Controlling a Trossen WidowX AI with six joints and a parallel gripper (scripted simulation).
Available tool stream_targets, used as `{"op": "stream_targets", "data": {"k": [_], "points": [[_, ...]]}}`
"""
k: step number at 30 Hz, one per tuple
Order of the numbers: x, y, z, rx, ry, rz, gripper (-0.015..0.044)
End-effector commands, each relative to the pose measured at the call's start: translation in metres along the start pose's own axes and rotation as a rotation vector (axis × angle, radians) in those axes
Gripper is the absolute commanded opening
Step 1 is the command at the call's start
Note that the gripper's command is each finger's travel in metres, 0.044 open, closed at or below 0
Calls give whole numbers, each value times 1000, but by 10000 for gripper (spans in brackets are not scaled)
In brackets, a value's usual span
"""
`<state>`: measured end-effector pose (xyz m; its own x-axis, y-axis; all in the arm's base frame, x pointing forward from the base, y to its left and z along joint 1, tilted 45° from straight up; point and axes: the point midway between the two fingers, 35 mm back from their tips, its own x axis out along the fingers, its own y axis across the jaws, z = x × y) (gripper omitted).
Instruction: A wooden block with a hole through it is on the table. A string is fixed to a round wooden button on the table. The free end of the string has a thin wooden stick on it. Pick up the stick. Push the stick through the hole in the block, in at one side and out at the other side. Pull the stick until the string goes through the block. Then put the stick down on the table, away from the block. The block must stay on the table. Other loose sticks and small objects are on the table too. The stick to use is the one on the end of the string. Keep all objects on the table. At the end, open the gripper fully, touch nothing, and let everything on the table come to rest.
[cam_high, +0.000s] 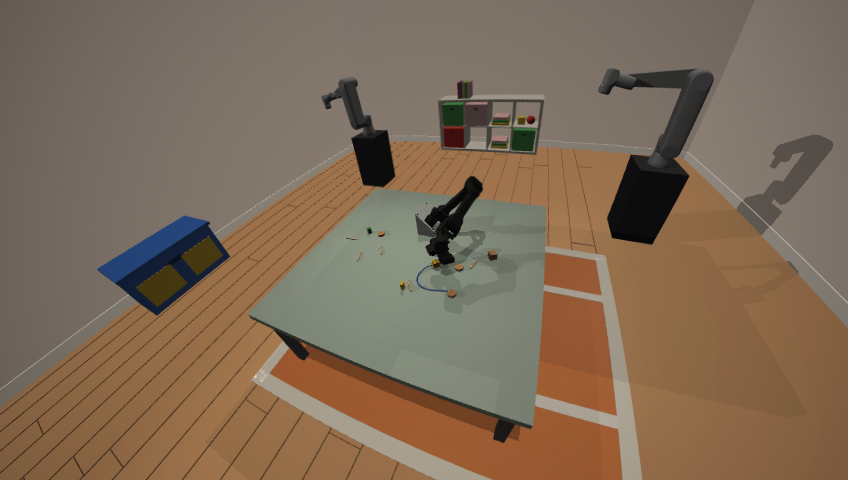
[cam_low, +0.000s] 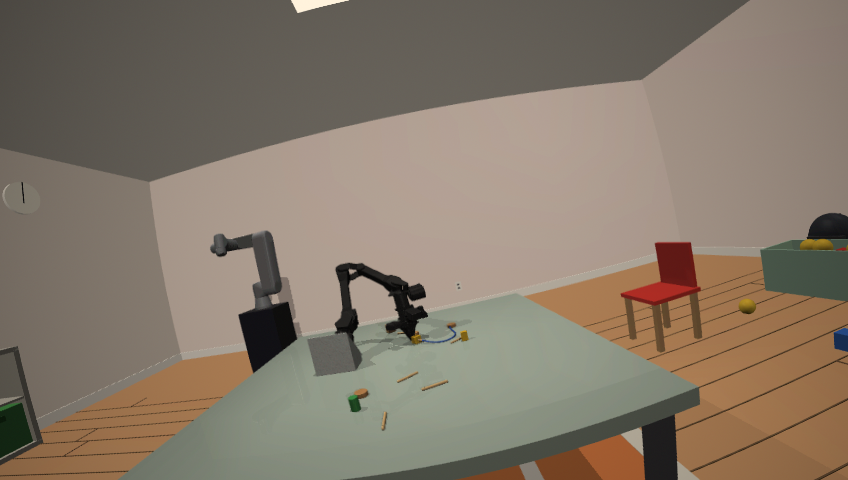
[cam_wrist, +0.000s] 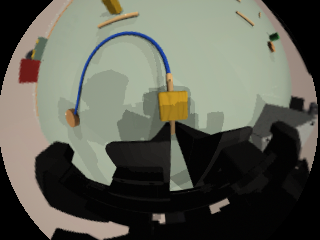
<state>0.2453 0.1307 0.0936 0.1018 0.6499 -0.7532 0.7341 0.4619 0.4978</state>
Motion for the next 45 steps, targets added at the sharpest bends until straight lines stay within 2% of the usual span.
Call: {"op": "stream_targets", "data": {"k": [1,45], "points": [[-1,0,-2,1,-7,0,0],[-8,2,-59,-11,-4,6,0]]}}
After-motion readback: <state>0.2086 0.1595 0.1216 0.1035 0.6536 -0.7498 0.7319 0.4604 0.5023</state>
